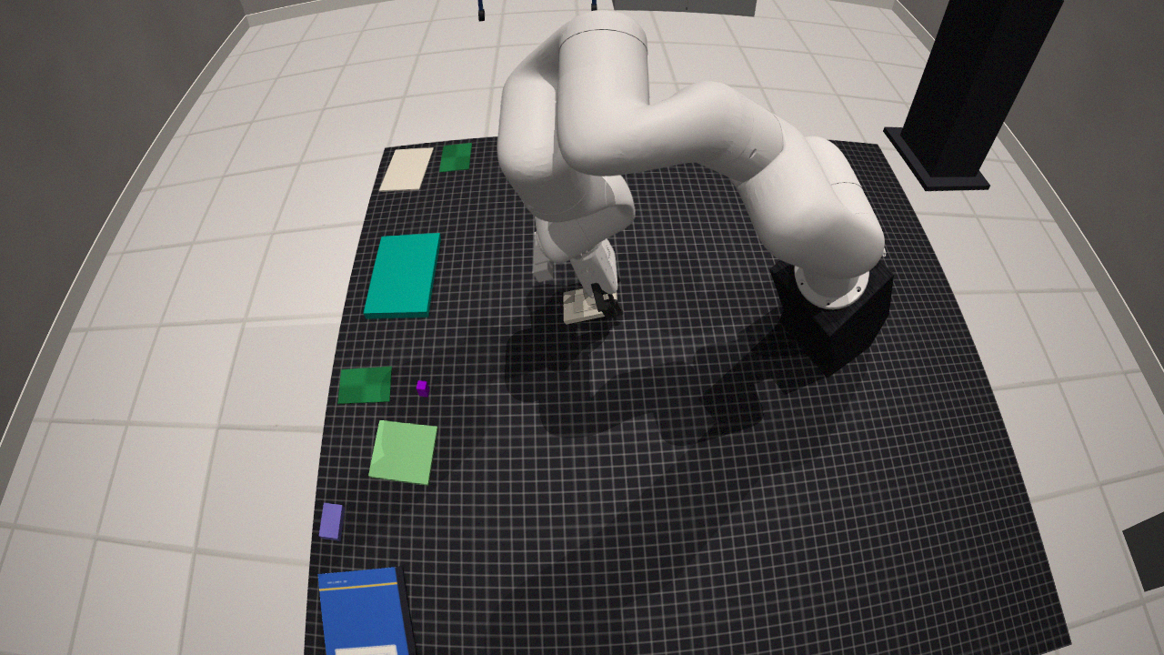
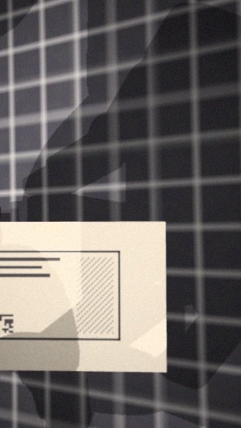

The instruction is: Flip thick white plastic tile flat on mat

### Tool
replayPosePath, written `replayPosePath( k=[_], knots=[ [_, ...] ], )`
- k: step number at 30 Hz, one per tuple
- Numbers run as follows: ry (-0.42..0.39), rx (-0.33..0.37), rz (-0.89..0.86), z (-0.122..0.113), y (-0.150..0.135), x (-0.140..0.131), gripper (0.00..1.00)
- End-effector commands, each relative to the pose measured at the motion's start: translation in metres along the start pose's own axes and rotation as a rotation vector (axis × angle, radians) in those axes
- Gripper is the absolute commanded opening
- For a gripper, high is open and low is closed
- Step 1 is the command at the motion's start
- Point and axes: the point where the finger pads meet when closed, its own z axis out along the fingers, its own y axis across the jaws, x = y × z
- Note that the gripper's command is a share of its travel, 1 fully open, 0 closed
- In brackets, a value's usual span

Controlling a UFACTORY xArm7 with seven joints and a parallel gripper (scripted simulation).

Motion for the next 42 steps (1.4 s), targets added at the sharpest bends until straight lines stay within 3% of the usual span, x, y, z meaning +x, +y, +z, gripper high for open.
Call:
replayPosePath(
  k=[1, 11, 42],
  knots=[
    [-0.041, -0.001, 0.005, -0.009, 0.001, 0.002, 0.74],
    [-0.172, 0.000, 0.005, -0.016, 0.001, 0.005, 0.74],
    [-0.094, -0.001, 0.005, -0.050, 0.001, 0.021, 0.74]
  ],
)
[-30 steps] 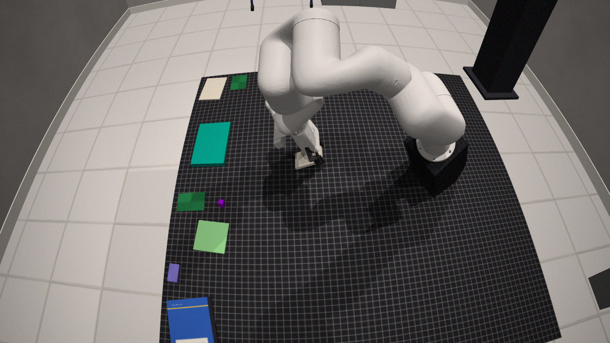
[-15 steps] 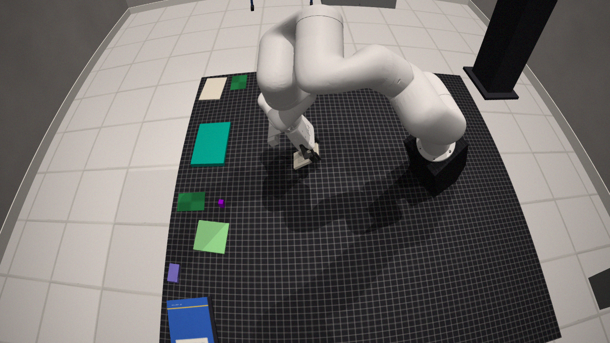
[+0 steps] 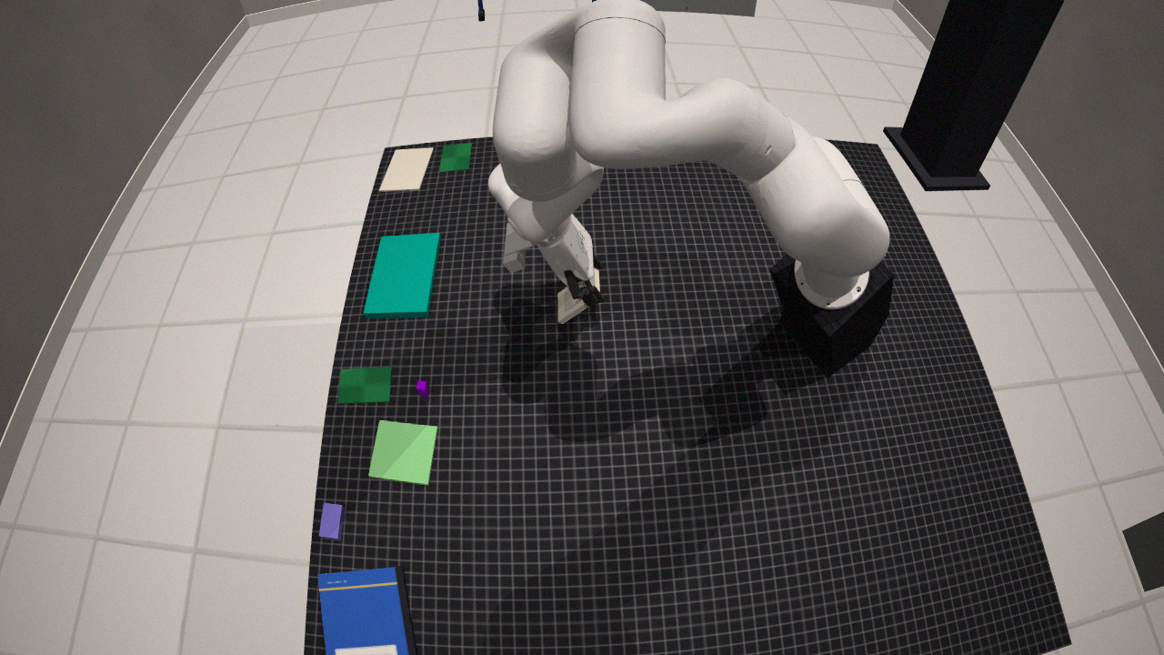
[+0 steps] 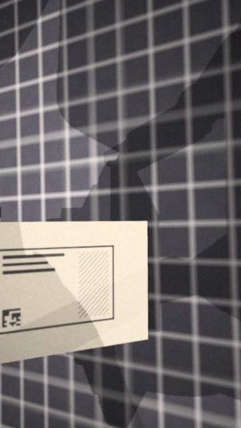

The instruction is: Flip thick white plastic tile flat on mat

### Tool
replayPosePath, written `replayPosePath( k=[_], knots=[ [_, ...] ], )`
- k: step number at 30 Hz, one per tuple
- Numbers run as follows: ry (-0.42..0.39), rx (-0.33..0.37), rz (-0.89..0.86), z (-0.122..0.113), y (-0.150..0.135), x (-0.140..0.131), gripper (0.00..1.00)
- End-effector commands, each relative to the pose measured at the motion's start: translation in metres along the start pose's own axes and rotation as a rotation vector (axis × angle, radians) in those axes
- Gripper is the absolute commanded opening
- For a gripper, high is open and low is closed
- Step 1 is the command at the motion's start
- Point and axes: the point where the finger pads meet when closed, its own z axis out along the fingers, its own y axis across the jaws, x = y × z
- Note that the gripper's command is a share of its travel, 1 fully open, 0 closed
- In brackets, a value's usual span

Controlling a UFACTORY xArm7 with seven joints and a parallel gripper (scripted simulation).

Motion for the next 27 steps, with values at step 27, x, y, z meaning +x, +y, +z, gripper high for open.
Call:
replayPosePath(
  k=[27],
  knots=[
    [0.085, -0.001, 0.001, -0.026, 0.001, 0.019, 0.74]
  ],
)
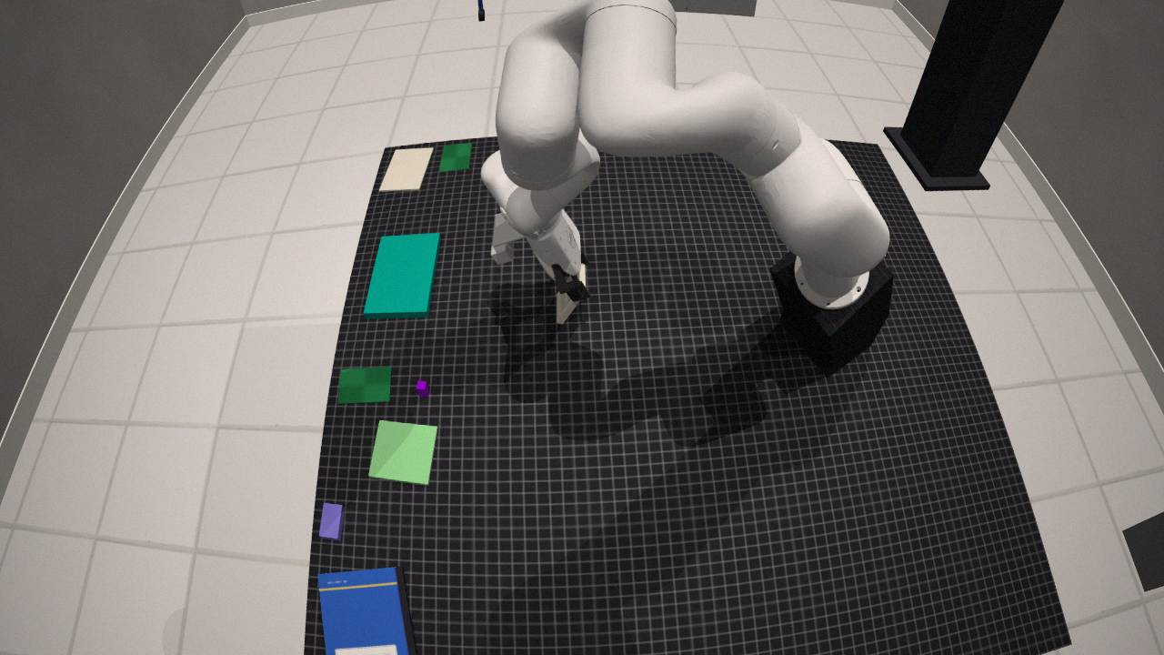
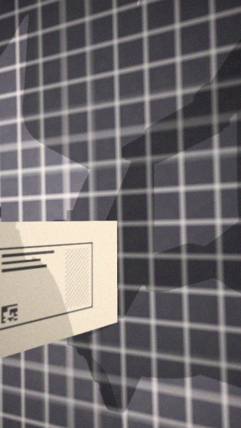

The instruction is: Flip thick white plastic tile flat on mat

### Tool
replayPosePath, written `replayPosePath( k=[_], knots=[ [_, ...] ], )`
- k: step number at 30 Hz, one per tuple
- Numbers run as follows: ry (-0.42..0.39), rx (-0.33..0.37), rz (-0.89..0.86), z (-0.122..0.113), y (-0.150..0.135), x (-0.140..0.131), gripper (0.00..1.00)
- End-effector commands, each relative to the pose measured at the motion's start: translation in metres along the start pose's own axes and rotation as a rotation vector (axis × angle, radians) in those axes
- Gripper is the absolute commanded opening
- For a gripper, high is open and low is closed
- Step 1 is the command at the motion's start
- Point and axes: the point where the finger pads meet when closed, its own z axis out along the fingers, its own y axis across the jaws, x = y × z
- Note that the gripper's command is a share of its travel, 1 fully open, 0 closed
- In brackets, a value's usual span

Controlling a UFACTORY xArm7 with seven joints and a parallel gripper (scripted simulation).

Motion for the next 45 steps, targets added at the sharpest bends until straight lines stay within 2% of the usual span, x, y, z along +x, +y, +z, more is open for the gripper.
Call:
replayPosePath(
  k=[1, 45],
  knots=[
    [0.023, -0.001, 0.001, -0.006, 0.001, 0.006, 0.74],
    [0.127, -0.001, 0.001, -0.025, 0.001, 0.050, 0.74]
  ],
)
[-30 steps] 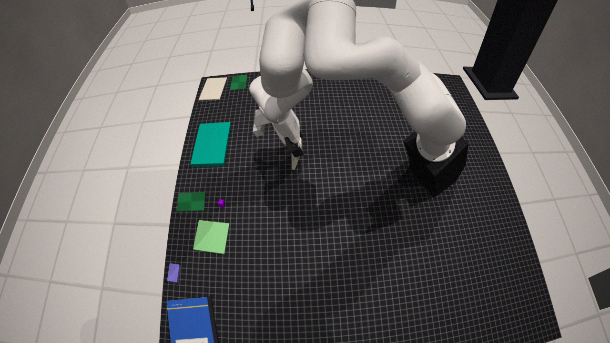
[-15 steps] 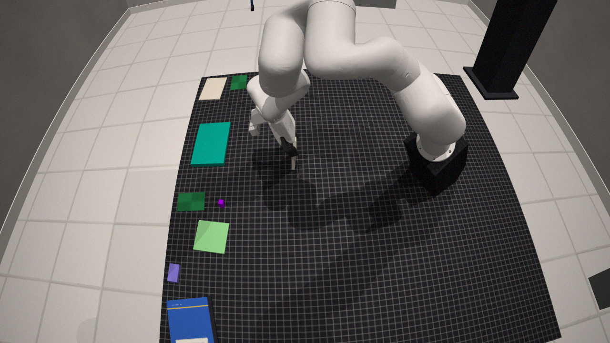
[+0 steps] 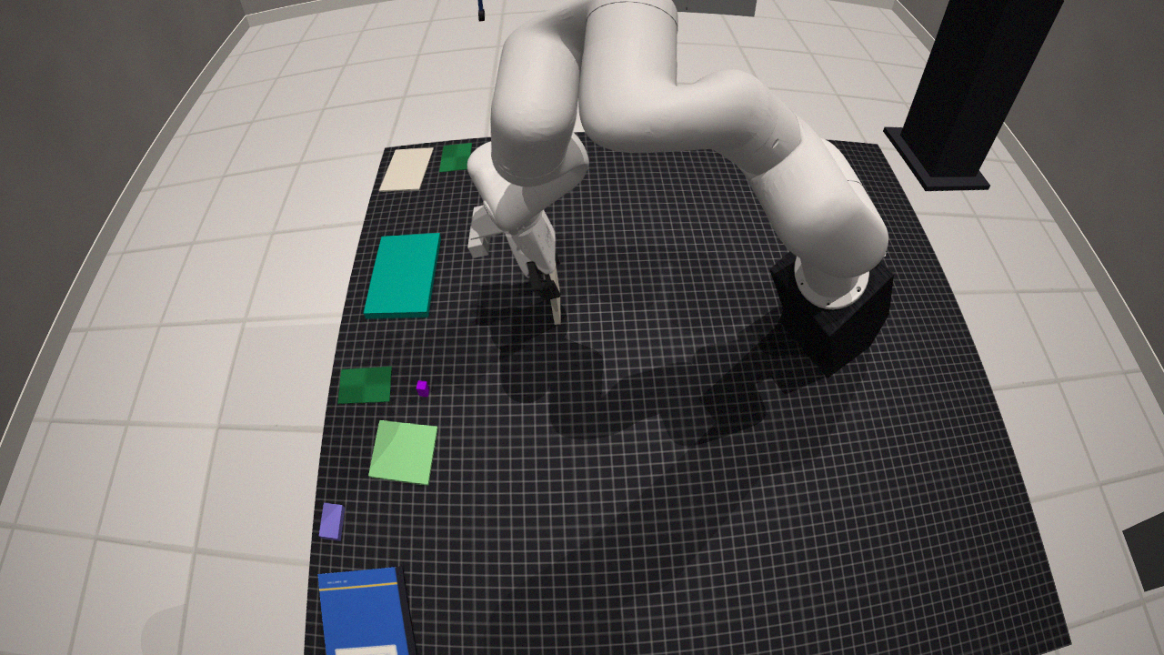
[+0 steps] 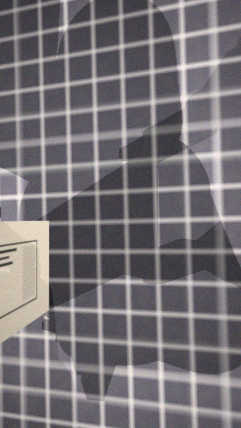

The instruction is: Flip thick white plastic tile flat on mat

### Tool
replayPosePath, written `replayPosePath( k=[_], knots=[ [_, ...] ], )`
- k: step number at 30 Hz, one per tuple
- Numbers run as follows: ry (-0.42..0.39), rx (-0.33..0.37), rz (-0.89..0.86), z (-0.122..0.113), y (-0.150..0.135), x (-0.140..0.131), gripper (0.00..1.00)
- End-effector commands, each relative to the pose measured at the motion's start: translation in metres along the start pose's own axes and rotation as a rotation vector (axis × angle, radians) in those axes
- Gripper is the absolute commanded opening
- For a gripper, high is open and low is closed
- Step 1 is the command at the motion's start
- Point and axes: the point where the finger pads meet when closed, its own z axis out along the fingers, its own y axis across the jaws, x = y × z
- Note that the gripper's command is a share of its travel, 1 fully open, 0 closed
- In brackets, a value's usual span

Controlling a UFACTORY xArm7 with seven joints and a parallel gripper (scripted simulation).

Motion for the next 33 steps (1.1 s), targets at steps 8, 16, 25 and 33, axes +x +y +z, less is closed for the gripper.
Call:
replayPosePath(
  k=[8, 16, 25, 33],
  knots=[
    [0.034, -0.001, 0.000, -0.002, 0.001, 0.017, 0.74],
    [0.052, -0.001, 0.000, -0.002, 0.001, 0.021, 0.74],
    [0.078, -0.001, 0.000, 0.000, 0.001, 0.032, 0.74],
    [0.087, -0.001, 0.000, 0.002, 0.001, 0.040, 0.74]
  ],
)
